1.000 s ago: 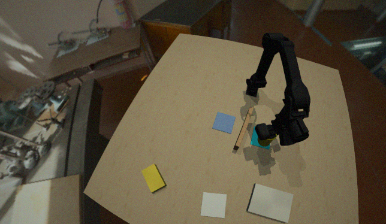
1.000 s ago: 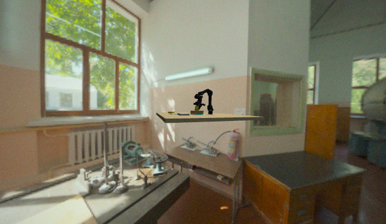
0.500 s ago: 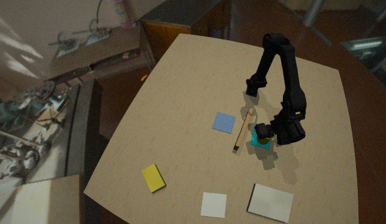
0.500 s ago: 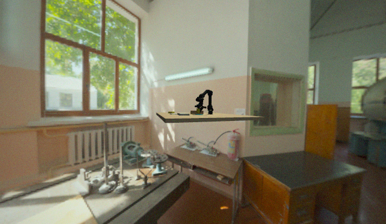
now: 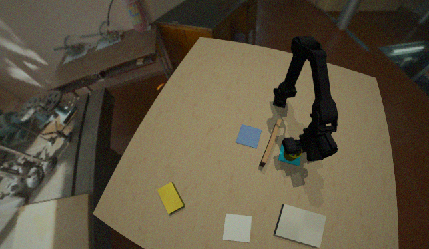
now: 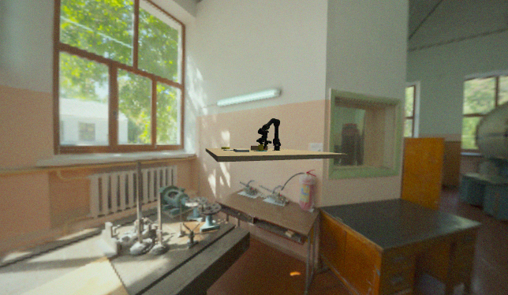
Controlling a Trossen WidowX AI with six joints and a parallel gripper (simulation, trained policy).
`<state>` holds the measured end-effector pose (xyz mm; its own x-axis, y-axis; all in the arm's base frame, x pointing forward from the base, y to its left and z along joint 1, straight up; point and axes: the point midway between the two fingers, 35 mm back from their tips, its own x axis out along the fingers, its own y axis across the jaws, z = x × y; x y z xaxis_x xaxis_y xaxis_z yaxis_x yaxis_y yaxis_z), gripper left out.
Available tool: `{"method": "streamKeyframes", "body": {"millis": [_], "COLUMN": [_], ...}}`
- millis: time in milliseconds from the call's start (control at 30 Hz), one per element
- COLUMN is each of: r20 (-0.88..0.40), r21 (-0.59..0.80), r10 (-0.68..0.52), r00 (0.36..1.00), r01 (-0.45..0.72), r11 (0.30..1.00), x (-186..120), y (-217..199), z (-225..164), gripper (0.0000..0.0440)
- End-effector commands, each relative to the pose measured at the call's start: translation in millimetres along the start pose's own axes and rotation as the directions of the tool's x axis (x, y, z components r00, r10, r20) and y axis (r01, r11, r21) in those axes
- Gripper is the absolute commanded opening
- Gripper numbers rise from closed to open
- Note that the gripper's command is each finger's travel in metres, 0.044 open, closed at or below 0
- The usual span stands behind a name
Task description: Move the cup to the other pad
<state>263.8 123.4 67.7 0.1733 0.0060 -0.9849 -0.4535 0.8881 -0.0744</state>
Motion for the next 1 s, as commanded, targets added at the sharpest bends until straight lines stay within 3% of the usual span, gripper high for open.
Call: {"method": "streamKeyframes", "body": {"millis": [0, 800, 967], "r20": [0.043, 0.173, 0.22], "r21": [0.008, 0.041, 0.05], "r10": [0.015, 0.076, 0.077], "r00": [0.999, 0.982, 0.972], "r01": [-0.016, -0.084, -0.091], "r11": [1.0, 0.996, 0.995], "x": [-8.6, -58.3, -75.7], "y": [1.0, 4.2, 1.7], "z": [4.1, -4.6, -1.2], "gripper": [0.0167, 0.0274, 0.0335]}}
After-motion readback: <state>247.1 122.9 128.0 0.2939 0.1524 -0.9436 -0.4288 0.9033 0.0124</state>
